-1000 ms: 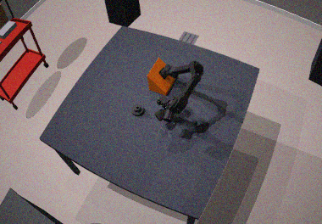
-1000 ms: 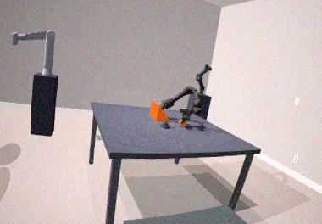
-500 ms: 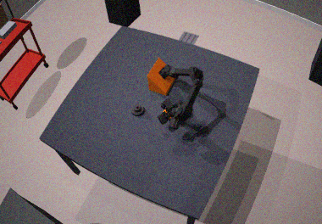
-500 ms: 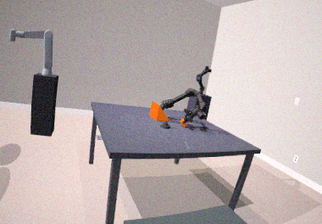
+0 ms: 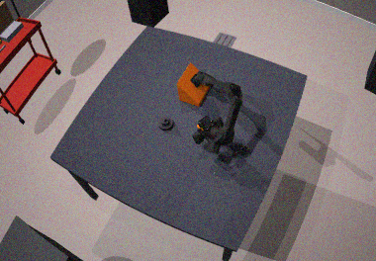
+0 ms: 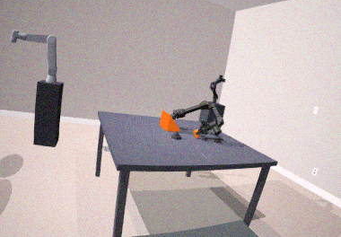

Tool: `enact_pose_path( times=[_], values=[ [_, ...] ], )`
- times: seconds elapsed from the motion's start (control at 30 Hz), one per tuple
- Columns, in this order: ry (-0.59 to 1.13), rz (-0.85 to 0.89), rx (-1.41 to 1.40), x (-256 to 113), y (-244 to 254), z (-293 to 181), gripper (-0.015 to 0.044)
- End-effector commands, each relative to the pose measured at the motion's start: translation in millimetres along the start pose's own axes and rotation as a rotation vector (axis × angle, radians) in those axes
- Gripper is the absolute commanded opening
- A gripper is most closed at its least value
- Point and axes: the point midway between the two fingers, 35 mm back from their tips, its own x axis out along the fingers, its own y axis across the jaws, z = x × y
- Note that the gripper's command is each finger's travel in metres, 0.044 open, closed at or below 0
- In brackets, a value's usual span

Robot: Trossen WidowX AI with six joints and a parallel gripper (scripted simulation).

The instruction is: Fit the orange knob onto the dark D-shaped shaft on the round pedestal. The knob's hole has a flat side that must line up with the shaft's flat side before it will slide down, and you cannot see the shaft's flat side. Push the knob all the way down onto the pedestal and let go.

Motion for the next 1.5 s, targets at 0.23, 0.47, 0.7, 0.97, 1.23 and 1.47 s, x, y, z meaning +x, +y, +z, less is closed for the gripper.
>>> enact_pose_path(
  times=[0.23,0.47,0.7,0.97,1.23,1.47],
  values=[
    [-0.017,0.011,0.005,-4.3,0.6,-3.0,0.0181],
    [-0.007,0.022,0.005,-7.9,0.2,-5.3,0.0181],
    [-0.011,0.013,0.000,-5.4,0.1,-4.1,0.0260],
    [-0.011,0.013,0.000,-5.4,0.1,-4.1,0.0260],
    [-0.011,0.013,0.000,-5.4,0.1,-4.1,0.0260],
    [-0.011,0.013,0.000,-5.4,0.1,-4.1,0.0339]
  ],
)
